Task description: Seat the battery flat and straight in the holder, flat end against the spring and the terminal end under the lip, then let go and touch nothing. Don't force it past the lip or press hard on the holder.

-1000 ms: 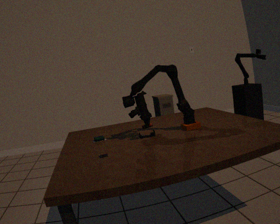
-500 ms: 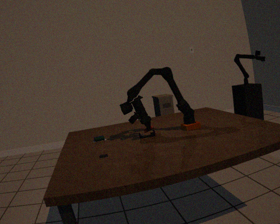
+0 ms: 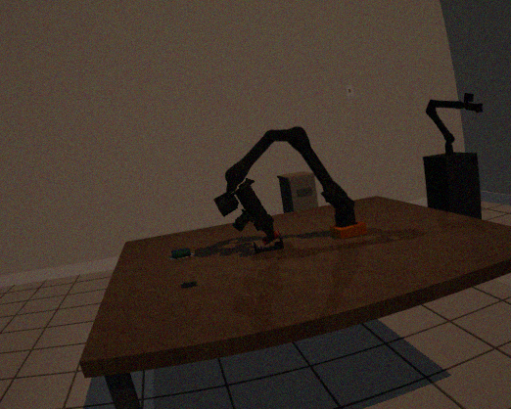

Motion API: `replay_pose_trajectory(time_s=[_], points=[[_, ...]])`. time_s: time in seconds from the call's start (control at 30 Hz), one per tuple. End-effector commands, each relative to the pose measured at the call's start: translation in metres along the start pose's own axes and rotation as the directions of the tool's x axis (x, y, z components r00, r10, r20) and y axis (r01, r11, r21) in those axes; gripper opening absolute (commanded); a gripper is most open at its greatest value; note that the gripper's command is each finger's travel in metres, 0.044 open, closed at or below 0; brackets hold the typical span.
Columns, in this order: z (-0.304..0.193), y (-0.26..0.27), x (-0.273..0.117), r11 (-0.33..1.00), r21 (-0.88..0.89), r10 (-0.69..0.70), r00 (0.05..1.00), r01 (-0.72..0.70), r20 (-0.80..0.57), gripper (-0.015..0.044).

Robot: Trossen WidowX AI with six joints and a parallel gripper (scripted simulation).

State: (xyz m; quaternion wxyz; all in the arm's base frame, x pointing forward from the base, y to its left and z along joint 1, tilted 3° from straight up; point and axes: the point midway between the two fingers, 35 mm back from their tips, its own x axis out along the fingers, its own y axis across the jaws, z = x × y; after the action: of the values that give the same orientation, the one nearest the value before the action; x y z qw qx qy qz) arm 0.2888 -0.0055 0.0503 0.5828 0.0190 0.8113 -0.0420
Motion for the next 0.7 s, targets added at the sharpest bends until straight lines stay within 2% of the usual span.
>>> replay_pose_trajectory(time_s=[0.0,0.67], points=[[0.0017,0.0008,0.0007,1.0,-0.003,0.005,1.0,-0.005,-0.026,0.008],[0.009,0.0009,0.006,1.0,-0.003,0.0,0.991,0.0,-0.133,0.008]])
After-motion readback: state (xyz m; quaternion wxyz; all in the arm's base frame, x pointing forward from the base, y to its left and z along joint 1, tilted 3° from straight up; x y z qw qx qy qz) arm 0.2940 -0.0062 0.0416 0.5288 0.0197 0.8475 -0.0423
